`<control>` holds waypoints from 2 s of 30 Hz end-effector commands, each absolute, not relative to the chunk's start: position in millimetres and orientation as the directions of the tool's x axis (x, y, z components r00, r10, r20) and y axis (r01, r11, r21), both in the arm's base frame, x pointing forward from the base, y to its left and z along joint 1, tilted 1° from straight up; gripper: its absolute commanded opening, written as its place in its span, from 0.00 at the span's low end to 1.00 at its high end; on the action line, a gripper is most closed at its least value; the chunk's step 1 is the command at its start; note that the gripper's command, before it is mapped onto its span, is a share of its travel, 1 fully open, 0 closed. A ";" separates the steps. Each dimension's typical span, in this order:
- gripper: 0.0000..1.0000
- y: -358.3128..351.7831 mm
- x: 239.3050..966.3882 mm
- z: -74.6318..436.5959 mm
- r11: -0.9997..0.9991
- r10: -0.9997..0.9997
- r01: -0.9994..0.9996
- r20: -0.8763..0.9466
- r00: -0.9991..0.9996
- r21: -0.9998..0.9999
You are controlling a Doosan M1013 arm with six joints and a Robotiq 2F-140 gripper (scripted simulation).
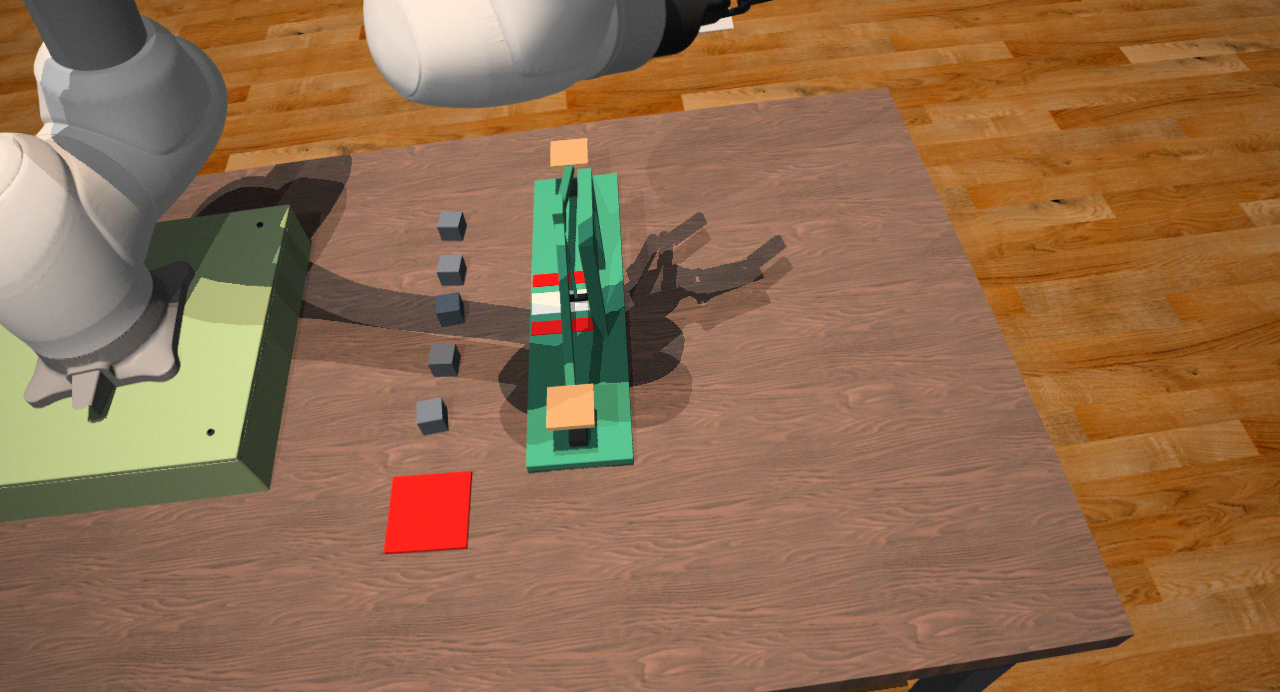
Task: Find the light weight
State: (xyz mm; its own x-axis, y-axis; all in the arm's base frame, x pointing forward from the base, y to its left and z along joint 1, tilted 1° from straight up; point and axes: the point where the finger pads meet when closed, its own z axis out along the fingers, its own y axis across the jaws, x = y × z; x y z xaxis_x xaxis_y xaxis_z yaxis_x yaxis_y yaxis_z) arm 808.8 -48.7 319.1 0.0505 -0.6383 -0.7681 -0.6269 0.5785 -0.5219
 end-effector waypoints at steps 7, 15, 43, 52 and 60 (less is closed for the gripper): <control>1.00 31.5 775.8 311.3 0.104 -0.770 -0.747 -0.529 0.358 -0.657; 1.00 68.2 731.5 296.0 -0.349 -0.709 -0.682 -0.295 0.641 -0.643; 1.00 27.7 626.1 282.5 -0.999 -0.042 -0.042 0.002 0.999 -0.001; 1.00 74.6 568.4 208.6 -0.992 -0.124 -0.123 0.004 0.992 -0.004; 1.00 104.4 511.9 152.0 -0.982 -0.188 -0.188 0.005 0.982 -0.006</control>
